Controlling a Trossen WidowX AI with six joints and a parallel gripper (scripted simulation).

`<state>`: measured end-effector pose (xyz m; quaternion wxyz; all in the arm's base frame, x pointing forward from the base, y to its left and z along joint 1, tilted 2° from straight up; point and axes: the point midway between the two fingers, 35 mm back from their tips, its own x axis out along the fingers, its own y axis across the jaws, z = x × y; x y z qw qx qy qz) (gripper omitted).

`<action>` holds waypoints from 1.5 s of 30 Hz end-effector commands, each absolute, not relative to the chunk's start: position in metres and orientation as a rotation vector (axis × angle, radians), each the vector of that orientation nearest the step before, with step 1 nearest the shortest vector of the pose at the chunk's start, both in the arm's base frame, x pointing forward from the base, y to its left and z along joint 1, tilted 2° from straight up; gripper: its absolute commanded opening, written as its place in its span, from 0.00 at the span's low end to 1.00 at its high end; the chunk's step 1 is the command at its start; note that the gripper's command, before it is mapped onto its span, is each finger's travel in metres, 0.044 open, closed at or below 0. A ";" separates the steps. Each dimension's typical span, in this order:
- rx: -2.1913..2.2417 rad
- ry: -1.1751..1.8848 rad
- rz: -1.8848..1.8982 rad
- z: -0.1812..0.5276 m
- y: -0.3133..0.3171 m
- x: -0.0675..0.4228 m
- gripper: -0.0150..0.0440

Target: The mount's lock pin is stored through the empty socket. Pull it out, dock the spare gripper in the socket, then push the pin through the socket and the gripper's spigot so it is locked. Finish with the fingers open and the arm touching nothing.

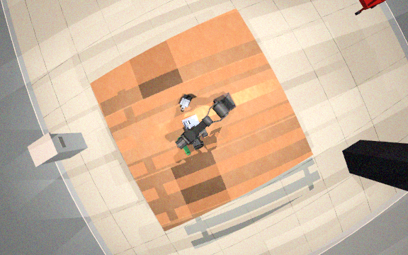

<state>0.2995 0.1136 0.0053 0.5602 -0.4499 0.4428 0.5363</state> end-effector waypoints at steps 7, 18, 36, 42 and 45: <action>-1.047 1.030 1.273 0.011 0.121 0.302 0.25; -1.041 1.040 1.279 0.012 0.127 0.304 0.25; -1.034 1.055 1.289 0.013 0.137 0.304 0.25; -1.031 1.060 1.293 0.013 0.140 0.304 0.25; -1.031 1.062 1.294 0.013 0.141 0.304 0.25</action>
